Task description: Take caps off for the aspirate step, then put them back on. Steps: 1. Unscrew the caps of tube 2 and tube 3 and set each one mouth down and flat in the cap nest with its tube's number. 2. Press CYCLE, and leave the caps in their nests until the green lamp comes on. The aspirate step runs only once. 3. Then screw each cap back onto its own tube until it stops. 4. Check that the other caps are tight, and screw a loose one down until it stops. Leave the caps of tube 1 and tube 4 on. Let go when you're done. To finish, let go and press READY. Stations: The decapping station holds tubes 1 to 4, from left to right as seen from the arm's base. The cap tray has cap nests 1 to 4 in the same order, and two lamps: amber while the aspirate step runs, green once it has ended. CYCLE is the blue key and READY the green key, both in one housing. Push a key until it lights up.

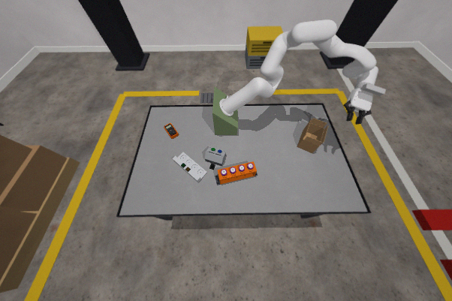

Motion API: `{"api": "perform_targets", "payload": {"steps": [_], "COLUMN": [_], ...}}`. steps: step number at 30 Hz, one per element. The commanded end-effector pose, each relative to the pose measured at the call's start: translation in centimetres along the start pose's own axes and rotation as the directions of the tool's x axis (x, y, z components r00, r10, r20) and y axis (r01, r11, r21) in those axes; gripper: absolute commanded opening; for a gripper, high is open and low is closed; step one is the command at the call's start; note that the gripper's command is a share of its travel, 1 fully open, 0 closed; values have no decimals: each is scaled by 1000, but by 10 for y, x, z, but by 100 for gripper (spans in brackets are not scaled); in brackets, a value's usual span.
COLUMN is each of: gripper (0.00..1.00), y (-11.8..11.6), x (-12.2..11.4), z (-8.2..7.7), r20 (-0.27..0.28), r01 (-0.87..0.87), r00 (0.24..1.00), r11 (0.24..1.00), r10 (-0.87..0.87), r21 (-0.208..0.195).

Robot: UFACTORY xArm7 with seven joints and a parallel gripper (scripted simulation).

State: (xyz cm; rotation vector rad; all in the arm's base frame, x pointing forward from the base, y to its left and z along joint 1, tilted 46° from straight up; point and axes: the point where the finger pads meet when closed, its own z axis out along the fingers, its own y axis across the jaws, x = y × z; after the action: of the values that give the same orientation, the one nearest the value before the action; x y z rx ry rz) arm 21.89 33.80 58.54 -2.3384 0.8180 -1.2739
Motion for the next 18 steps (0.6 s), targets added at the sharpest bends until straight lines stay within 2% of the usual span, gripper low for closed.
{"api": "perform_targets", "payload": {"steps": [1,3,6,12,14,18], "gripper": [46,46,46,46,46,46], "y": [3,3,7,15,16,23], "x": [7,7,9,15,16,19], "z": [18,18,32,60,63,82], "r20": [28,28,103,103,103,203], "r01": [-2,-2,4,4,4,12], "r00": [1000,1000,995,995,995,979], "r11": [1000,1000,996,996,996,986], "r10": [2,2,5,5,5,22], "r21": [-21,-21,-87,-87,-87,-164]}}
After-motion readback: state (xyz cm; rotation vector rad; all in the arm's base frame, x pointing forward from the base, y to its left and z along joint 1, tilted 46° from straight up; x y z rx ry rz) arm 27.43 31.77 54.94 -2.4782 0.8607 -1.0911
